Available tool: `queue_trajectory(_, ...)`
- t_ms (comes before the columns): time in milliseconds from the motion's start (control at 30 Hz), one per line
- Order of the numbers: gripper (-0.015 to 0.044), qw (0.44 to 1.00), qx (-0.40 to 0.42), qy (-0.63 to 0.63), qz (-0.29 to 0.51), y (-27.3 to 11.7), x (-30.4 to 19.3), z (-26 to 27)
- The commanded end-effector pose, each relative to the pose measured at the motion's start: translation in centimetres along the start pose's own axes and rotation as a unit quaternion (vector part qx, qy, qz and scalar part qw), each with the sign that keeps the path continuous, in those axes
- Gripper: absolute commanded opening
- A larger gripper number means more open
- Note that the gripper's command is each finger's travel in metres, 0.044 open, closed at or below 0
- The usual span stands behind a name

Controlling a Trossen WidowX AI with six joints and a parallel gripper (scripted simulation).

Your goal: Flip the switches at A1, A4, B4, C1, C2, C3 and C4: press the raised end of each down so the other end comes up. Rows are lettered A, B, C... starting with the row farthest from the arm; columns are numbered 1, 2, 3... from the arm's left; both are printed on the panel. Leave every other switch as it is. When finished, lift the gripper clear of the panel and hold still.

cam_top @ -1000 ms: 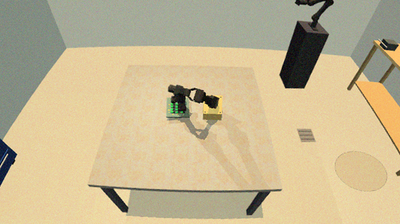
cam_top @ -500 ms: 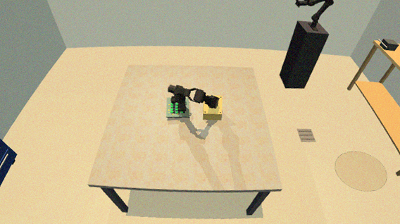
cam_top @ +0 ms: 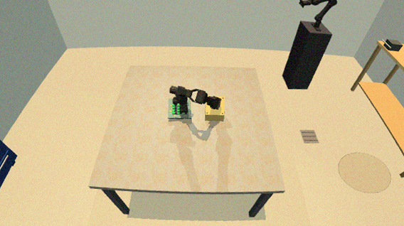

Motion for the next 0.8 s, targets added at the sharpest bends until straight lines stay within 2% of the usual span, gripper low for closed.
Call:
queue_trajectory(0, 0.0, 1.0, 0.003, 0.002, 0.001, 0.2, -0.1, 0.1)
queue_trajectory(633, 0.0, 1.0, 0.003, 0.002, 0.001, 0.4, -0.1, 0.1)
queue_trajectory(700, 0.0, 1.0, -0.001, 0.0, -0.001, -0.8, 0.0, -0.1)
queue_trajectory(767, 0.0, 1.0, -0.002, 0.002, -0.007, -3.7, -0.2, -0.1)
Point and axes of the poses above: the point midway between the two fingers, 35 mm back from their tips, its own y axis out along the fingers, its own z axis across the jaws, x = y × z, the point moved 6 cm from there along -y, back along the fingers, and after that the axes turned 11 degrees about -y, right-handed, at the moved point
